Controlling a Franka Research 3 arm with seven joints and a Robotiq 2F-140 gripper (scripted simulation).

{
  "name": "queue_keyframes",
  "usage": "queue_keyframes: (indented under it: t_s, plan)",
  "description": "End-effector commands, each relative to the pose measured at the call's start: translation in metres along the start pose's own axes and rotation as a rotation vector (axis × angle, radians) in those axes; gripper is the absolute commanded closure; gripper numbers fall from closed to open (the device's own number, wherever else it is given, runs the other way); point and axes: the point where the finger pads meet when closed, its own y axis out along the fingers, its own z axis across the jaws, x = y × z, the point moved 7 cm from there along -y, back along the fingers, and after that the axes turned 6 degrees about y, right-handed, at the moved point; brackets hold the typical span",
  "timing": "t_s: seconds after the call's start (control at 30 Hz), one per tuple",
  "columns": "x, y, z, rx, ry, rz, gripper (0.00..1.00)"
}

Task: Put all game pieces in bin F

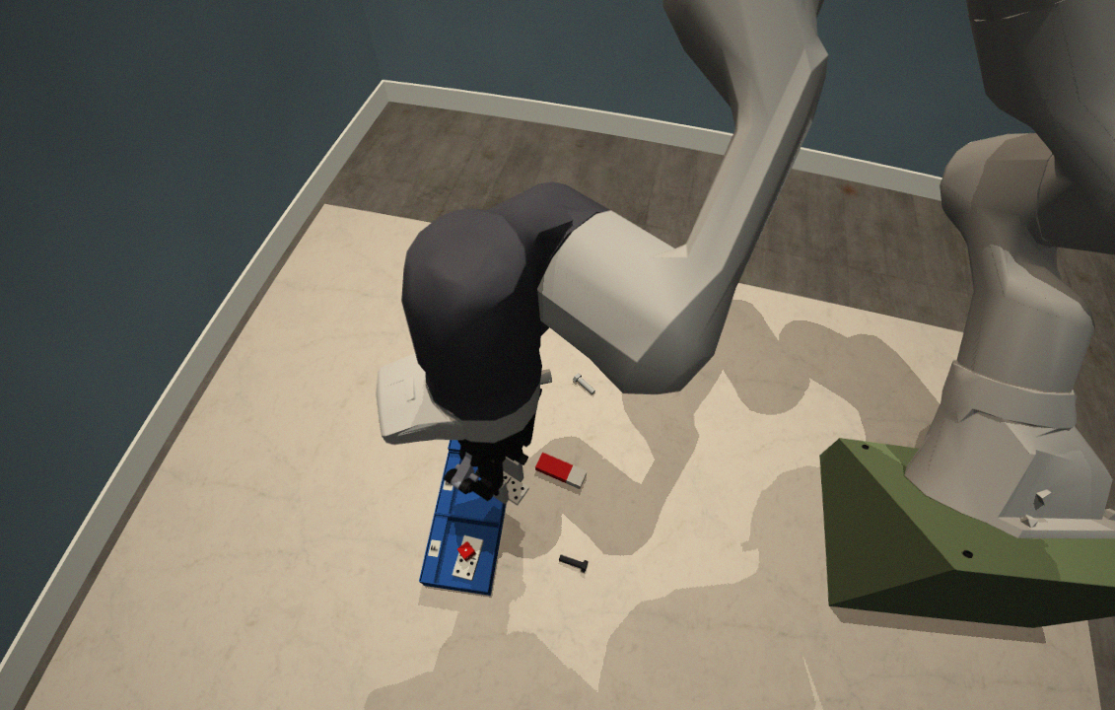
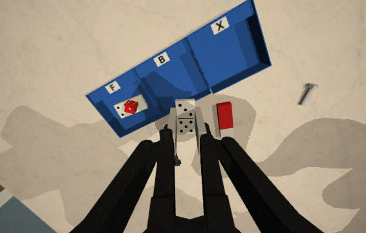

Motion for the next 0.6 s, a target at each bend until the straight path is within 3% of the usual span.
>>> queue_keyframes:
  t_s: [0.0,0.07,0.43,0.57]
  plan:
    - [0.003,0.000,-0.020,0.012,0.109,-0.006,0.87]
    - [0.003,0.000,-0.020,0.012,0.109,-0.006,0.87]
    - [0.010,0.001,-0.084,-0.005,0.337,-0.001,0.87]
    - [0.010,0.001,-0.087,-0.010,0.396,0.000,0.87]
